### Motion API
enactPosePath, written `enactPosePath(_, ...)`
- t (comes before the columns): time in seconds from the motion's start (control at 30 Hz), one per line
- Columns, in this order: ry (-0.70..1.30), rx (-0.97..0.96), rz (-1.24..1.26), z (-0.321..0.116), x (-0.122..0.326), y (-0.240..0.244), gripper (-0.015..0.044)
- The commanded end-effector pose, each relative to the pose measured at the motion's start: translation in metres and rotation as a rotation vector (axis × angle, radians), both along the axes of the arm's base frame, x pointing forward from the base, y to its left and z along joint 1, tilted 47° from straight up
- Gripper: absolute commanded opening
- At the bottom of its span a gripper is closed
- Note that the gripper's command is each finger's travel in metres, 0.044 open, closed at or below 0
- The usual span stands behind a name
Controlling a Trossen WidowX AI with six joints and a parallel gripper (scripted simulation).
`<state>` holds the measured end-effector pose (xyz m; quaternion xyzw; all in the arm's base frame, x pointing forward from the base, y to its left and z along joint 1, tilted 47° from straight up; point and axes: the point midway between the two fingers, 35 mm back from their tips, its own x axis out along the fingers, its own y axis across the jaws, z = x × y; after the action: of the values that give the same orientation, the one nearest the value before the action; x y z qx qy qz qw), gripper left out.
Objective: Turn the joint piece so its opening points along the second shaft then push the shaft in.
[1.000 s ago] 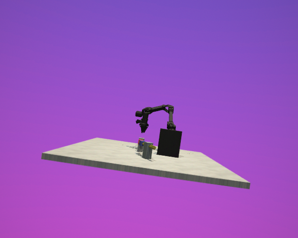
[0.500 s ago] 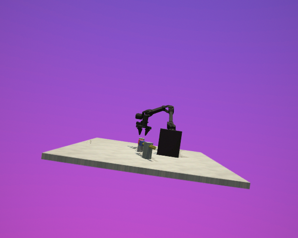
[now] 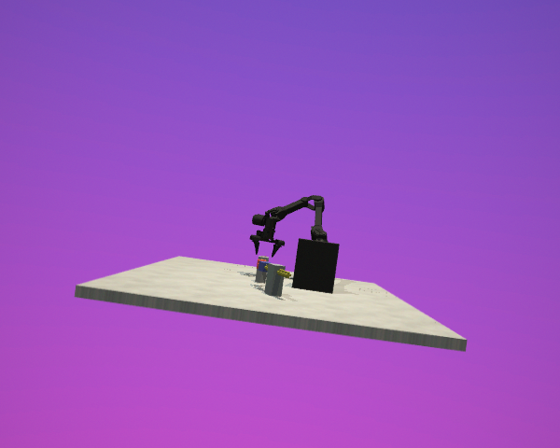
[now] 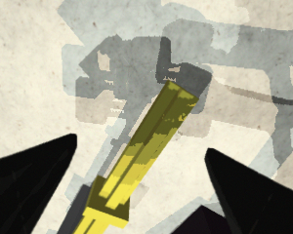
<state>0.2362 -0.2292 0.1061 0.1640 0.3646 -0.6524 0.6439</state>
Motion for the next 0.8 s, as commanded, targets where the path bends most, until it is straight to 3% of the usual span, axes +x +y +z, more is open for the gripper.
enactPosePath(0.0,-0.099,-0.014,-0.094,-0.005,-0.004,-0.005,0.044)
enactPosePath(0.27,-0.286,-0.05,-0.254,-0.012,-0.008,-0.013,0.044)
enactPosePath(0.77,-0.29,-0.051,-0.258,-0.021,-0.009,-0.023,0.044)
